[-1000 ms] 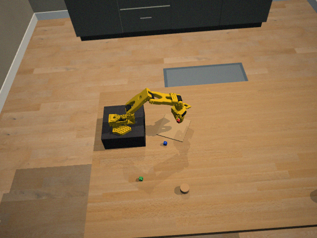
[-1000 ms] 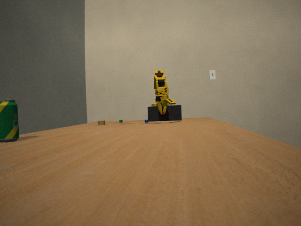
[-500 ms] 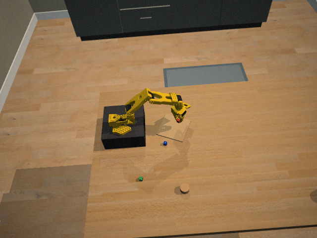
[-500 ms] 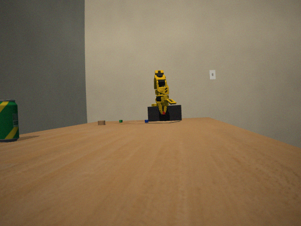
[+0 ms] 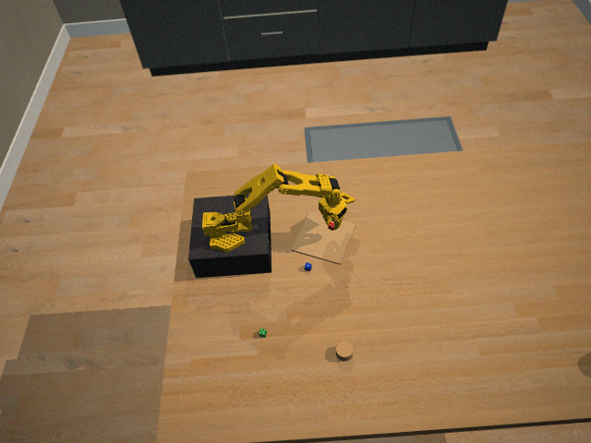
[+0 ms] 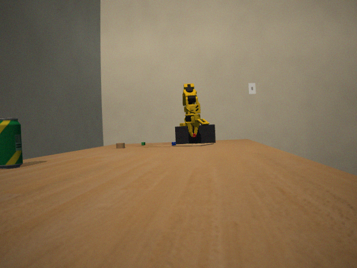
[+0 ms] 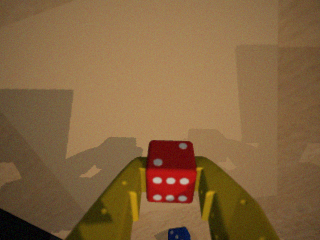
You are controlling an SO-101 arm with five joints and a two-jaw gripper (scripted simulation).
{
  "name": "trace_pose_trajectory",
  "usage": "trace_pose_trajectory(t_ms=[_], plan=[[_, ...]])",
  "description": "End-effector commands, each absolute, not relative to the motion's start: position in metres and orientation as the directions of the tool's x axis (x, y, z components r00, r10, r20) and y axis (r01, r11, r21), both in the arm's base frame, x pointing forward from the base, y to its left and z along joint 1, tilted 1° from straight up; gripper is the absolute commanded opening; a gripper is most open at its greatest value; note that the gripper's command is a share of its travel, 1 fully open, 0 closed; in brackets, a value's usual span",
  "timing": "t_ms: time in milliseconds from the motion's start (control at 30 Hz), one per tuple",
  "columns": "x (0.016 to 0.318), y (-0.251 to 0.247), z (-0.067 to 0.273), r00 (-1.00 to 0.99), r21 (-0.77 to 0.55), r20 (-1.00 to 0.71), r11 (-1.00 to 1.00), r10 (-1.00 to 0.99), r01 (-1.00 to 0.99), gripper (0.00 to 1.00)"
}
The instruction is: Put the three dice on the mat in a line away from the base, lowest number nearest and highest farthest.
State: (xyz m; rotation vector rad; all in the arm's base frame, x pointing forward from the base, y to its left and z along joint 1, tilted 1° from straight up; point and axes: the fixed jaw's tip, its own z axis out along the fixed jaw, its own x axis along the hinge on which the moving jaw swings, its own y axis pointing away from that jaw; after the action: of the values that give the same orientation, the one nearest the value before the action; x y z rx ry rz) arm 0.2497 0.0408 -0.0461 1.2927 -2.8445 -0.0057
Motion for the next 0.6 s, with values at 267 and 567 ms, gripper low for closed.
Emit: trace_pose_trajectory(t_ms=[267, 567], plan=[[0.2495, 0.0429, -0.0530, -0.657, 0.012, 0.015, 0.657, -0.754, -0.754, 0.00], [0.2494, 0.0429, -0.0556, -0.657, 0.013, 0.015, 0.657, -0.754, -0.754, 0.00]])
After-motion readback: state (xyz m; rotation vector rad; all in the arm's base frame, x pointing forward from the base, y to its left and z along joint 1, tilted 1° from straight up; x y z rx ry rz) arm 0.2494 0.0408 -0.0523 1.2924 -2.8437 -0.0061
